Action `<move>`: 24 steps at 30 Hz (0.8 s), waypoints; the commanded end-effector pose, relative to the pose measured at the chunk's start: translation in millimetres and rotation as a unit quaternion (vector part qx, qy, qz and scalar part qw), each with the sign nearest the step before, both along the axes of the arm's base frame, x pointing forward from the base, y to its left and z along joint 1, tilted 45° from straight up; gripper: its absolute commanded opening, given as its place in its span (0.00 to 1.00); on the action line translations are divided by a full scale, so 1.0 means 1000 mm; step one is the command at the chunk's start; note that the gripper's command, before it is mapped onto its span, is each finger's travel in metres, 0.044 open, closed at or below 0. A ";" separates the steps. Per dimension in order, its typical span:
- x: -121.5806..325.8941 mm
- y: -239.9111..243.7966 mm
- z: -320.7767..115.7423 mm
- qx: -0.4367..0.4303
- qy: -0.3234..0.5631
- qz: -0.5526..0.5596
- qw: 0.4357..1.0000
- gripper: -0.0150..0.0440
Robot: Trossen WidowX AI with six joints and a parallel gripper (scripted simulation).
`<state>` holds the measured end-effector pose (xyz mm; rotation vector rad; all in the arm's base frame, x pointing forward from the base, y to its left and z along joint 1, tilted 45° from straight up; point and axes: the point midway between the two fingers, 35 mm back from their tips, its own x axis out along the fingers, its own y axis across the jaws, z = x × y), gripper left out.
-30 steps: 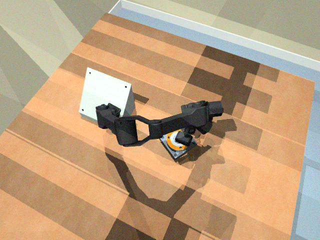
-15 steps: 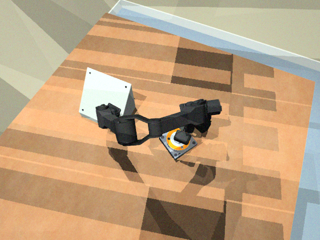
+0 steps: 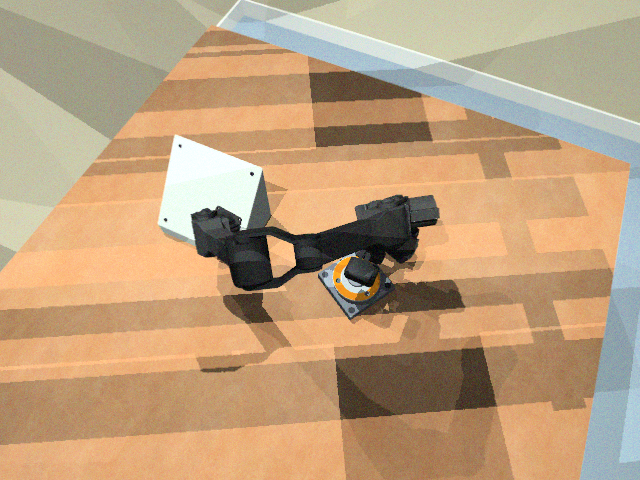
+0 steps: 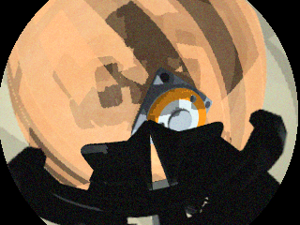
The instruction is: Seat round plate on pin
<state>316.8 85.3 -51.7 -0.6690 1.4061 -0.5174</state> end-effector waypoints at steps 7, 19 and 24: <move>-0.010 -0.003 -0.002 -0.001 0.007 -0.006 1.000 0.25; -0.019 -0.004 -0.002 -0.001 0.007 -0.006 1.000 0.25; -0.023 -0.005 -0.001 -0.001 0.007 -0.006 1.000 0.25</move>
